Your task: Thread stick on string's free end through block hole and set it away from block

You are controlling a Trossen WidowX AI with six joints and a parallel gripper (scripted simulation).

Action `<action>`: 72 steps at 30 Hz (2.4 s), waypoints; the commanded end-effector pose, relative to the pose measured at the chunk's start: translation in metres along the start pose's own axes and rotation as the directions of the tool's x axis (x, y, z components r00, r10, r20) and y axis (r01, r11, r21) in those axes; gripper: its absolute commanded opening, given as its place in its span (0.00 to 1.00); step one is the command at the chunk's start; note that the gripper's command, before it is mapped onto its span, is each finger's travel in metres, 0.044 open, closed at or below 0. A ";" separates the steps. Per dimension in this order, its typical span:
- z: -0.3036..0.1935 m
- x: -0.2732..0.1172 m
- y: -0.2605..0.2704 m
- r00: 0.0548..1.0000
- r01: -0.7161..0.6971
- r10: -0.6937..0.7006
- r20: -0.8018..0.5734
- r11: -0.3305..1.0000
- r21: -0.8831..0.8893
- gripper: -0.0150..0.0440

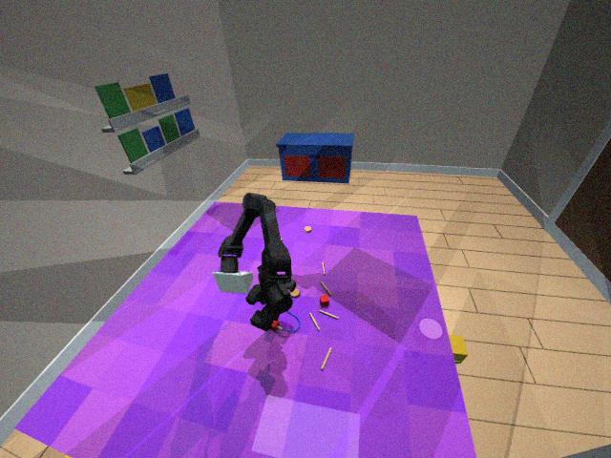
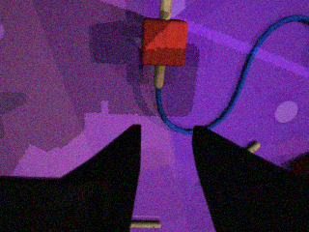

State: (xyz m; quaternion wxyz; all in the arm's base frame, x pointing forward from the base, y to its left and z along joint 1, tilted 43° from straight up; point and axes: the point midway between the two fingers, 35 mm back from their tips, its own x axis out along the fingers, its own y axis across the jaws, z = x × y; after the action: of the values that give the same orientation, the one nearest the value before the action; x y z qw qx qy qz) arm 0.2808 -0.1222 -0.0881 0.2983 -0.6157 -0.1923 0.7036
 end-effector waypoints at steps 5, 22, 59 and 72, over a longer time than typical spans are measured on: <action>0.010 0.001 0.001 1.000 0.002 0.000 0.005 0.876 -0.482 0.47; 0.038 0.002 0.000 1.000 0.018 0.000 0.019 -0.310 -0.951 0.47; 0.060 0.003 -0.002 1.000 -0.002 -0.003 0.030 -0.999 -0.042 0.47; 0.059 0.012 -0.001 1.000 -0.001 -0.003 0.030 -0.999 -0.042 0.47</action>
State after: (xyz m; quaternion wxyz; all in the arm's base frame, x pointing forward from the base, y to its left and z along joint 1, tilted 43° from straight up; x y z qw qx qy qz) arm 0.2227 -0.1117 -0.0824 -0.5995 -0.3096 -0.7157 -0.1800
